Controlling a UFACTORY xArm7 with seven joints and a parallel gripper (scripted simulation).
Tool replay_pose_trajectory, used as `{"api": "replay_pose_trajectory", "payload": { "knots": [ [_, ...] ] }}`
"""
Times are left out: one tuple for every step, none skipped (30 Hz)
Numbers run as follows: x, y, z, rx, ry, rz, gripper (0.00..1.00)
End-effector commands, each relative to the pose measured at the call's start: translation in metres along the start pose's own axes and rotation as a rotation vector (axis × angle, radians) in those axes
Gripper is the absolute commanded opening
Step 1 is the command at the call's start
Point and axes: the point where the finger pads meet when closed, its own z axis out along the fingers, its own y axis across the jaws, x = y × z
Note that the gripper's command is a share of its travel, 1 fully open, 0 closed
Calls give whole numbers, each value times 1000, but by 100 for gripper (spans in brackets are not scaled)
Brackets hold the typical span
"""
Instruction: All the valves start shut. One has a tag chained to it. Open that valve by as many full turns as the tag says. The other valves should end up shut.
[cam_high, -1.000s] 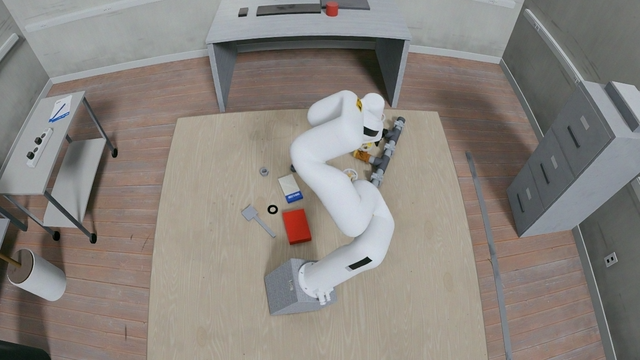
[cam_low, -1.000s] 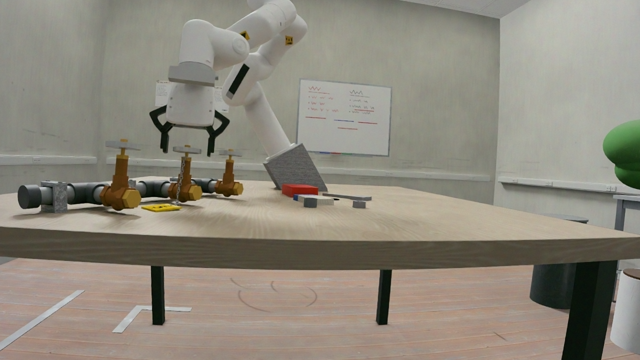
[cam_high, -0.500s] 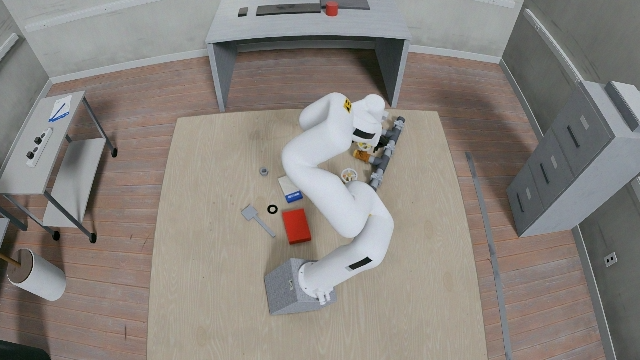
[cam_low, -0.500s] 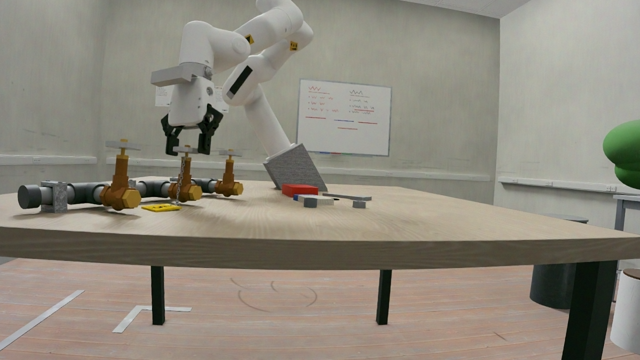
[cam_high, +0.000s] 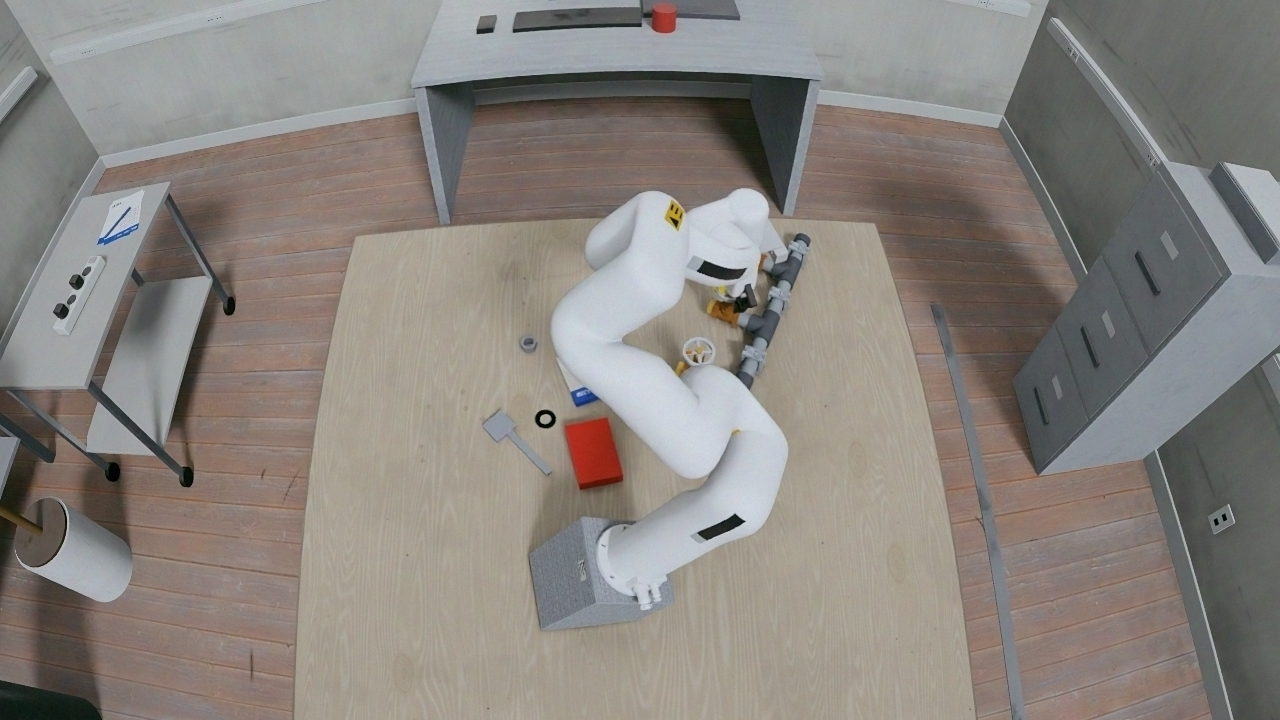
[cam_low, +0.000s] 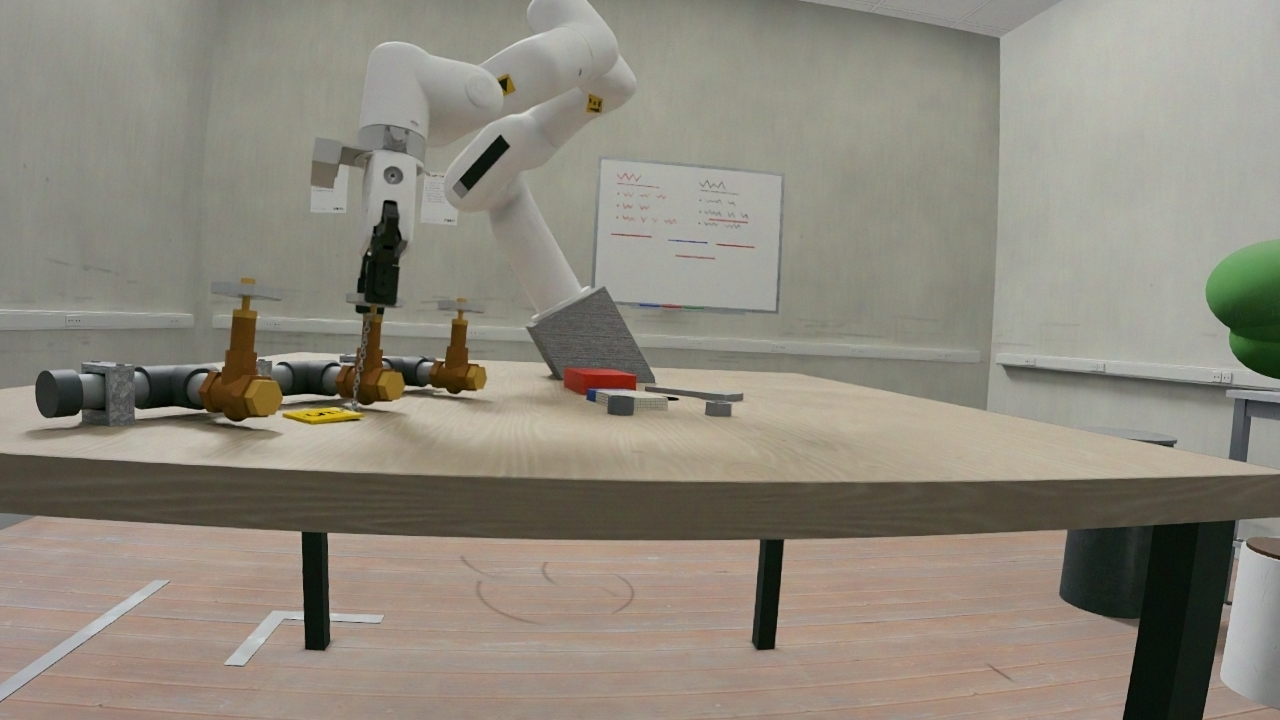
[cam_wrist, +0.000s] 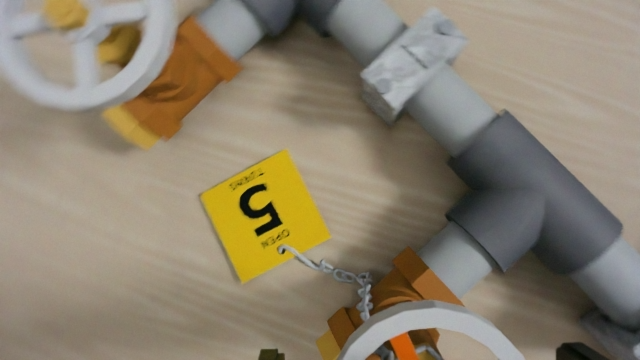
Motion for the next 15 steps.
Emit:
{"api": "replay_pose_trajectory", "payload": {
  "knots": [
    [1,-2,-2,-57,7,250,100],
    [1,-2,-2,-57,7,250,100],
    [1,-2,-2,-57,7,250,100],
    [1,-2,-2,-57,7,250,100],
    [1,-2,-2,-57,7,250,100],
    [1,-2,-2,-57,7,250,100],
    [1,-2,-2,-57,7,250,0],
    [1,-2,-2,-57,7,250,0],
    [1,-2,-2,-57,7,250,0],
    [1,-2,-2,-57,7,250,0],
    [1,-2,-2,-57,7,250,0],
    [1,-2,-2,-57,7,250,0],
    [1,-2,-2,-57,7,250,0],
    [1,-2,-2,-57,7,250,0],
    [1,-2,-2,-57,7,250,0]
  ]
}}
